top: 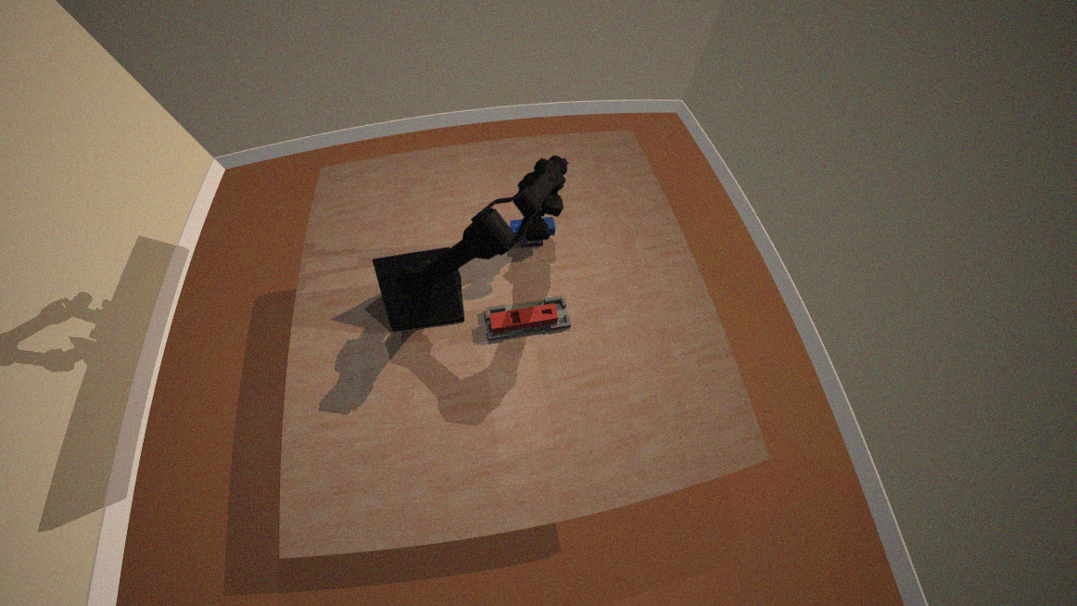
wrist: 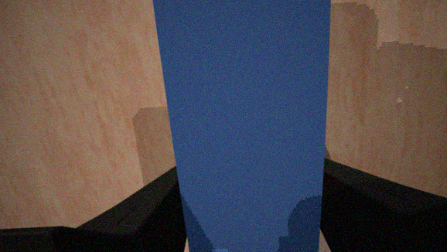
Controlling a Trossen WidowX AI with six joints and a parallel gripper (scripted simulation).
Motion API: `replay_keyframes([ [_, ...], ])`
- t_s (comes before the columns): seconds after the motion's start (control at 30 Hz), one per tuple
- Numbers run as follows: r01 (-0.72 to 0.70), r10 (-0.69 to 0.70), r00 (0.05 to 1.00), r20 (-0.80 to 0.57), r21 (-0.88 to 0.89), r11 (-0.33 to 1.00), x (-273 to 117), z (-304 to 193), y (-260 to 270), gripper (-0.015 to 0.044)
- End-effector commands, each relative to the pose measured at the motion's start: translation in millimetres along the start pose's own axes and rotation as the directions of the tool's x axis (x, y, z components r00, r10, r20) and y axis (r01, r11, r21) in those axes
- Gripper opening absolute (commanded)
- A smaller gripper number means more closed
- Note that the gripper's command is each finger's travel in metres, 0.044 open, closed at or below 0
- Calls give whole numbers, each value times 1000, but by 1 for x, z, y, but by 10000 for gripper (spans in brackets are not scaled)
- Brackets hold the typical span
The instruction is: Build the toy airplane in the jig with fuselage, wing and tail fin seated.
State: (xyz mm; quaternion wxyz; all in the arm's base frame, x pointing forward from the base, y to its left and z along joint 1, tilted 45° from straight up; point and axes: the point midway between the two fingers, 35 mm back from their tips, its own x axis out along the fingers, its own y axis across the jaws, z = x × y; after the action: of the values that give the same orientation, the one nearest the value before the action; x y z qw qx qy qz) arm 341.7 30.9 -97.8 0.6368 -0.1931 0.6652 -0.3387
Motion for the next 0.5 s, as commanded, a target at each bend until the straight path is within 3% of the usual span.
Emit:
replay_keyframes([
  [0.0, -11, 11, 1000, 2, 10, 1000, -16, 2, 0, 0],
  [0.47, -11, 11, 1000, 4, 11, 1000, -60, 0, -1, 0],
])
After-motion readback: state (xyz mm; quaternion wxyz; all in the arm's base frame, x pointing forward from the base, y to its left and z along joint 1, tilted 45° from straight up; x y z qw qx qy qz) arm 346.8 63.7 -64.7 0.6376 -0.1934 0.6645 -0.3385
